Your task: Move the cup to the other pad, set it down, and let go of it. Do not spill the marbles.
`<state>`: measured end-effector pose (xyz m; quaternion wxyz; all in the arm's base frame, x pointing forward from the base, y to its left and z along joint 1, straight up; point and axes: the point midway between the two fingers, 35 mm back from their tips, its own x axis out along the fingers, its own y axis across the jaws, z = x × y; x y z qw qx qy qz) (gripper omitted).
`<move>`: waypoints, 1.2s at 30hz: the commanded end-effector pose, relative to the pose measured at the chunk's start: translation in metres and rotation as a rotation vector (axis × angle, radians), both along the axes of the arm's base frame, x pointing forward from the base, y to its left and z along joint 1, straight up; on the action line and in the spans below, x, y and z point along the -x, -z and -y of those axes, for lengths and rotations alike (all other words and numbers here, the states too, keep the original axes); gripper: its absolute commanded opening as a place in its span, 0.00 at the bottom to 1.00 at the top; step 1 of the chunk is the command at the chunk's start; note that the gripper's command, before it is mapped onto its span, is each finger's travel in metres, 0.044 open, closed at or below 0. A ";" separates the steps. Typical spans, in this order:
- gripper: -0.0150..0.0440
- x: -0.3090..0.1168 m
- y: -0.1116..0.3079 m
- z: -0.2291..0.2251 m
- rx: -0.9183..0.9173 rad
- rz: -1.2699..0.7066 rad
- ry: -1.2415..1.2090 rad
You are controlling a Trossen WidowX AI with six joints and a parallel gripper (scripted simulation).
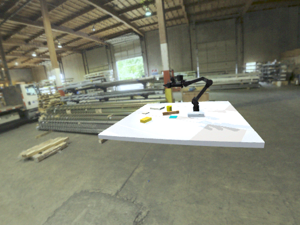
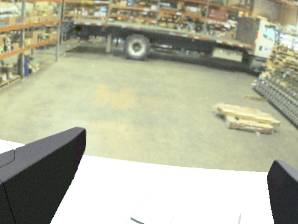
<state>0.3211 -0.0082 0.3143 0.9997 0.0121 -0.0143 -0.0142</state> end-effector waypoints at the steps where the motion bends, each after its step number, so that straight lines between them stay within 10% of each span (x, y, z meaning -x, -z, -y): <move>1: 0.89 -0.002 0.002 0.001 0.011 -0.014 0.002; 9: 0.54 -0.042 0.099 0.030 0.448 -0.638 -0.066; 21: 0.54 -0.008 0.205 0.066 0.805 -1.368 -0.673; 36: 0.54 0.003 0.214 0.071 0.817 -1.438 -0.807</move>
